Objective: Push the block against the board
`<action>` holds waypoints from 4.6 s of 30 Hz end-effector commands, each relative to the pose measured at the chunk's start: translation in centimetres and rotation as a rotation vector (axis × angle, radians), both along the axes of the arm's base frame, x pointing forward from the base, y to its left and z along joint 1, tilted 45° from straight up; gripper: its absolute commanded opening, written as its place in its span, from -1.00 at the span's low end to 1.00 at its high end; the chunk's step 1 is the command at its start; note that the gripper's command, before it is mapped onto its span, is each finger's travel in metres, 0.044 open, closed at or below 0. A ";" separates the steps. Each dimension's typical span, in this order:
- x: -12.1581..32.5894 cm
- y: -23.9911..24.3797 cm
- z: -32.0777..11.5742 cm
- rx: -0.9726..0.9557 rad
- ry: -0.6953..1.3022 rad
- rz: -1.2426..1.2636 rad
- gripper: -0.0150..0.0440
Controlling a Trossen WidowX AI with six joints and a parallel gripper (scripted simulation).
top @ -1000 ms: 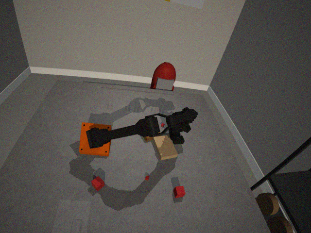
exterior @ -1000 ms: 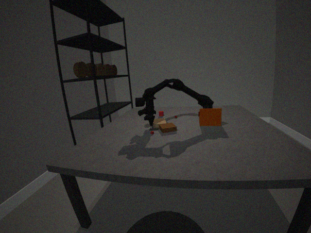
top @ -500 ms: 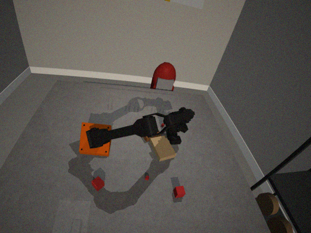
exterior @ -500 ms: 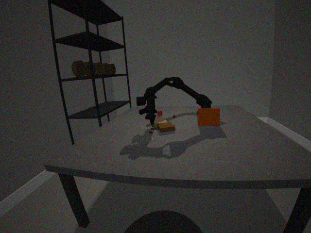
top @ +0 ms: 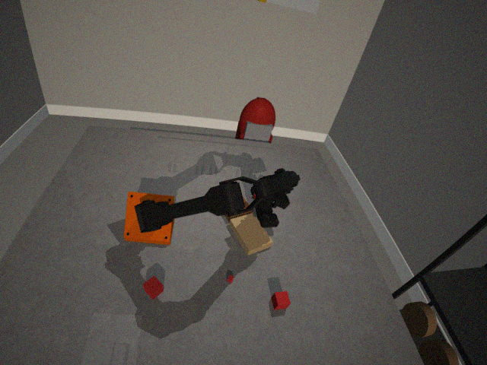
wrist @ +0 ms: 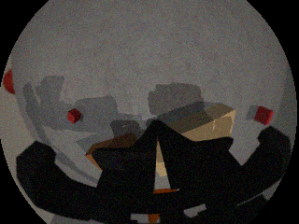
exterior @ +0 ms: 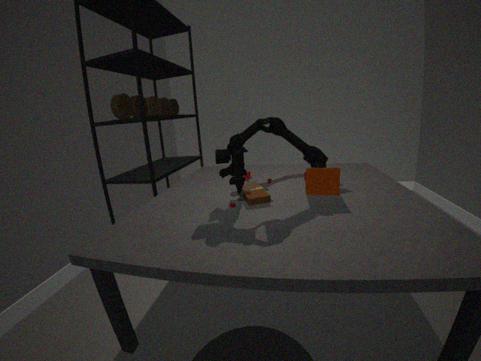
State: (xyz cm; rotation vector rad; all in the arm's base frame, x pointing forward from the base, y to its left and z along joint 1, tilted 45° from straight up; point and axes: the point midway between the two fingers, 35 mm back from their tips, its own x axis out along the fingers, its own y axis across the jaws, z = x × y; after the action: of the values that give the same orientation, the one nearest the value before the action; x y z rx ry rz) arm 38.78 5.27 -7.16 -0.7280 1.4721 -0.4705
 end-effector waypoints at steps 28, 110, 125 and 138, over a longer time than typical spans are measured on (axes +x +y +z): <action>2.1 -0.1 -0.3 -0.001 0.013 -0.009 -0.49; -8.0 -7.5 5.7 -0.027 0.256 0.235 -0.49; -9.2 -8.0 6.2 -0.027 0.257 0.235 -0.49; -11.1 -8.8 6.8 -0.028 0.259 0.235 -0.49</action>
State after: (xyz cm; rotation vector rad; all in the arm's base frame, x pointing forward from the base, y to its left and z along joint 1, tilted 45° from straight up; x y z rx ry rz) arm 28.10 -3.33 -0.61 -0.9956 1.6006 -0.2201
